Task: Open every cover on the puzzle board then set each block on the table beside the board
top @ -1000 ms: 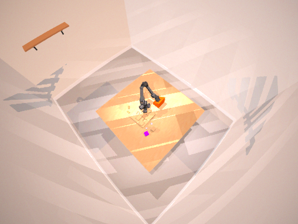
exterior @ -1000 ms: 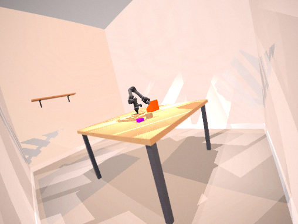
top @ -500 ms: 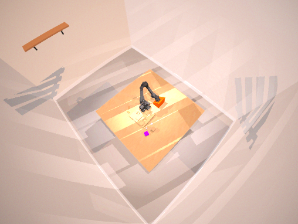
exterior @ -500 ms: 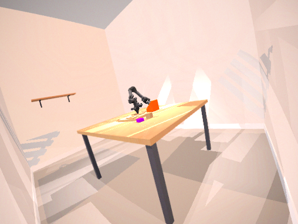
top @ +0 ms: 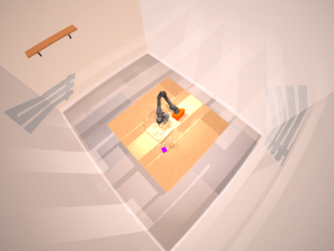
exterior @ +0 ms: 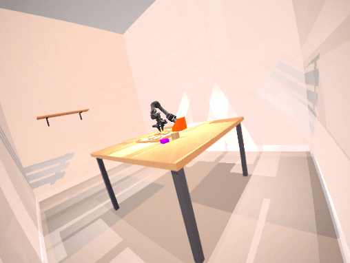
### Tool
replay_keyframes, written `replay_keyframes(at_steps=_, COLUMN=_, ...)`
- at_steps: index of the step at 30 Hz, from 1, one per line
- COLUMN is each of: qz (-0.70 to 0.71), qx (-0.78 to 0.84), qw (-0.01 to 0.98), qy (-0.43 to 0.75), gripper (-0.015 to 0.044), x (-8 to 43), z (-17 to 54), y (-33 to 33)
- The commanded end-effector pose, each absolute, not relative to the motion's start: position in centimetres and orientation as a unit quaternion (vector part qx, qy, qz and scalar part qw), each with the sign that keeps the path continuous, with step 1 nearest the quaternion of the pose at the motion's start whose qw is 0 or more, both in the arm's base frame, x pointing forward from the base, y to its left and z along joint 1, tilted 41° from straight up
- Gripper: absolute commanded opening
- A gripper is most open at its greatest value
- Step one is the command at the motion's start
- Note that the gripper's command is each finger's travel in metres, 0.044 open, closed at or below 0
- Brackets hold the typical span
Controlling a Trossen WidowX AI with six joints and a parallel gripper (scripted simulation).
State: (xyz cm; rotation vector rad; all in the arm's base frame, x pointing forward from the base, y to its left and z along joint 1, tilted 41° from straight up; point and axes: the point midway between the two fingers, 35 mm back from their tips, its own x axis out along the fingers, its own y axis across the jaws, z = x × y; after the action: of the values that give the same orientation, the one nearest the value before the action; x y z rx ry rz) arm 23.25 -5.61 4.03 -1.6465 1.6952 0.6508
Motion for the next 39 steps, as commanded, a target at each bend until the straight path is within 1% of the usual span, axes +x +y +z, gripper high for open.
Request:
replay_keyframes(at_steps=1, qz=0.217, qx=-0.615, qw=0.375, qy=0.659, gripper=0.0144, x=23.4, z=4.9, y=-4.9)
replay_keyframes(at_steps=14, qz=0.13, qx=-0.563, qw=0.45, qy=0.681, gripper=0.0144, x=23.3, z=6.8, y=-3.5)
replay_keyframes(at_steps=22, qz=0.137, qx=-0.568, qw=0.443, qy=0.68, gripper=0.0144, x=23.3, z=6.7, y=-3.6)
replay_keyframes(at_steps=39, qz=0.214, qx=-0.615, qw=0.376, qy=0.659, gripper=0.0144, x=23.4, z=6.2, y=-4.0)
